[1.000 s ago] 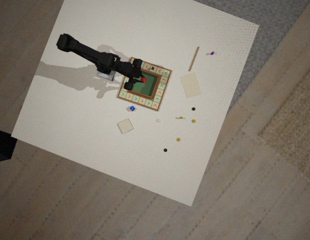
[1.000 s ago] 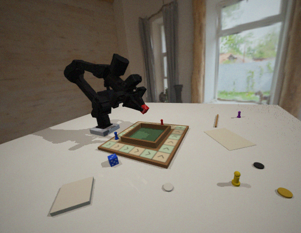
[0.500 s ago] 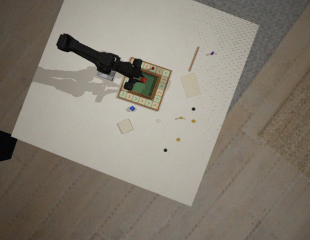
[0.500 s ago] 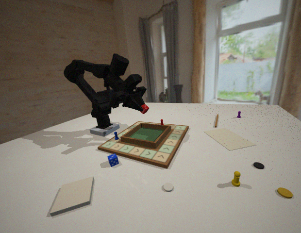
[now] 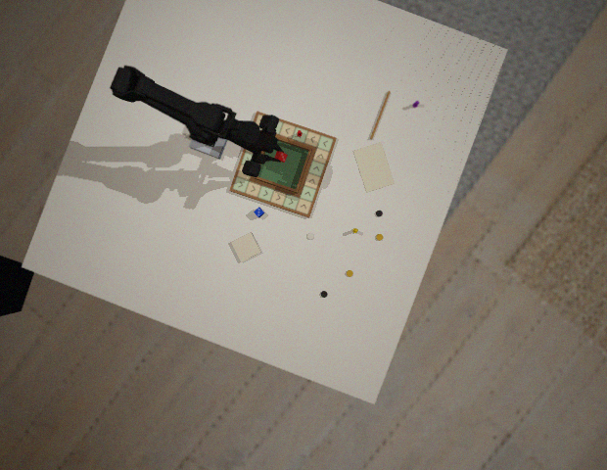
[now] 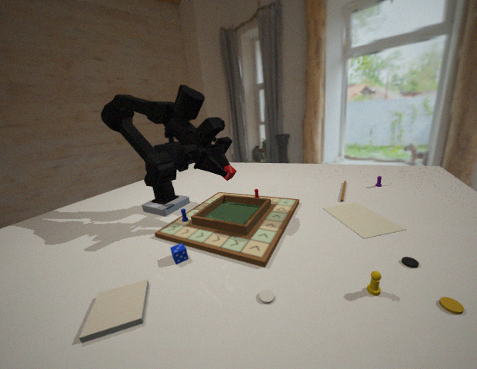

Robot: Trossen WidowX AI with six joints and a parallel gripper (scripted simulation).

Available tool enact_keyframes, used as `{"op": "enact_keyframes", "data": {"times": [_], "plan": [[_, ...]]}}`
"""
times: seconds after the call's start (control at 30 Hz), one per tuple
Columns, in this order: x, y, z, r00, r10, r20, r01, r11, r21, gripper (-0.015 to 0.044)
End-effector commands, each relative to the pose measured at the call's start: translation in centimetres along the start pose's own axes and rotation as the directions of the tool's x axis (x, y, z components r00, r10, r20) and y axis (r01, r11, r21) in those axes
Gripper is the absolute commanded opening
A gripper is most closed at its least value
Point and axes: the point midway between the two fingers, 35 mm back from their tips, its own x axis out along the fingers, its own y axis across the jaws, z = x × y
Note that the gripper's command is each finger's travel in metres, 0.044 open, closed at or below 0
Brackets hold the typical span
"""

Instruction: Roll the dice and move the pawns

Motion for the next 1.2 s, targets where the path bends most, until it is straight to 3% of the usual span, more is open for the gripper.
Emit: {"op": "enact_keyframes", "data": {"times": [0.0, 0.53, 0.83, 1.07, 1.17], "plan": [[-0.1, -0.1, 0.2, 1.0, -0.004, 0.004, 0.004, 1.0, 0.005, 0.0], [0.0, 0.0, 0.0, 1.0, 0.0, 0.0, 0.0, 1.0, 0.0, 0.0], [-0.1, 0.0, 0.1, 1.0, 0.0, 0.0, 0.0, 1.0, 0.0, 0.0236], [-2.6, 0.0, 3.0, 1.0, -0.004, 0.004, 0.004, 1.0, 0.005, 0.042], [-2.4, 0.0, 3.0, 1.0, -0.004, -0.031, 0.004, 1.0, 0.005, 0.044]]}}
